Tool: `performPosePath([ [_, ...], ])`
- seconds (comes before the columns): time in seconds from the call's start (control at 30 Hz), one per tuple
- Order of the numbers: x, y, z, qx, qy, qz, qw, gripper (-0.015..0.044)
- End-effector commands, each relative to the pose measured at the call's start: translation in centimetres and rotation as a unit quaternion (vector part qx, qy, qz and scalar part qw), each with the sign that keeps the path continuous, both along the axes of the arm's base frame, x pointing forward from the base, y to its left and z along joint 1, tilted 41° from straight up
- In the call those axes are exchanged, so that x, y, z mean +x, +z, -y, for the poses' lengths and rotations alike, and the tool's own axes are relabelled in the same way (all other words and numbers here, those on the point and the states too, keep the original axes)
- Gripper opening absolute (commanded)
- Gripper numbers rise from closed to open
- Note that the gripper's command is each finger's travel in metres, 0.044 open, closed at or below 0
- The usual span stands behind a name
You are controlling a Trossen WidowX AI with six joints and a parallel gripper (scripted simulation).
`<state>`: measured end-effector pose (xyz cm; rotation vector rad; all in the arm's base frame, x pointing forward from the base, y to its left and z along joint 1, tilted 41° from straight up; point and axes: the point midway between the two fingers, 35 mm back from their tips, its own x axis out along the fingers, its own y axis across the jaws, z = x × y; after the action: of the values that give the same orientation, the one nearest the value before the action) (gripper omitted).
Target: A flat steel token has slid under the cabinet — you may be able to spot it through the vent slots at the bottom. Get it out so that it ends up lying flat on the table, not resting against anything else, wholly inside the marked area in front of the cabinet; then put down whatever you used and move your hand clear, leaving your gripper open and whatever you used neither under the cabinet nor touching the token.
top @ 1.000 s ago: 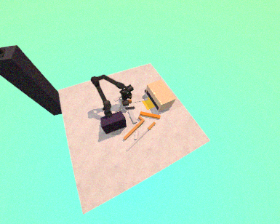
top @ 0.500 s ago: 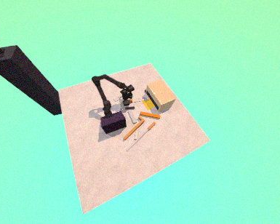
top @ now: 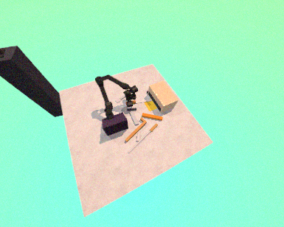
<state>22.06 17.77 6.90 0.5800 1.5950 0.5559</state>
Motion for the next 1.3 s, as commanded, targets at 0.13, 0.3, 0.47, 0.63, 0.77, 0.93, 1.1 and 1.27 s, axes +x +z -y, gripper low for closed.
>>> performPosePath([
  [0.13,1.1,0.0,-0.1,0.001,0.001,0.001,1.000,0.0000],
  [0.3,1.7,-0.1,-0.1,0.001,0.001,0.001,1.000,0.0000],
  [0.47,2.4,-0.1,-0.1,0.001,0.001,0.002,1.000,0.0000],
  [0.63,3.0,-0.1,-0.2,0.001,0.001,0.002,1.000,0.0000],
  [0.77,3.5,-0.2,-0.2,0.001,0.001,0.002,1.000,0.0000],
  [0.93,4.1,-0.2,-0.2,0.001,0.001,0.003,1.000,0.0000],
  [1.1,4.7,-0.2,-0.3,0.001,0.001,0.003,1.000,0.0000],
  [1.27,5.3,-0.3,-0.3,0.001,0.001,0.003,1.000,0.0000],
])
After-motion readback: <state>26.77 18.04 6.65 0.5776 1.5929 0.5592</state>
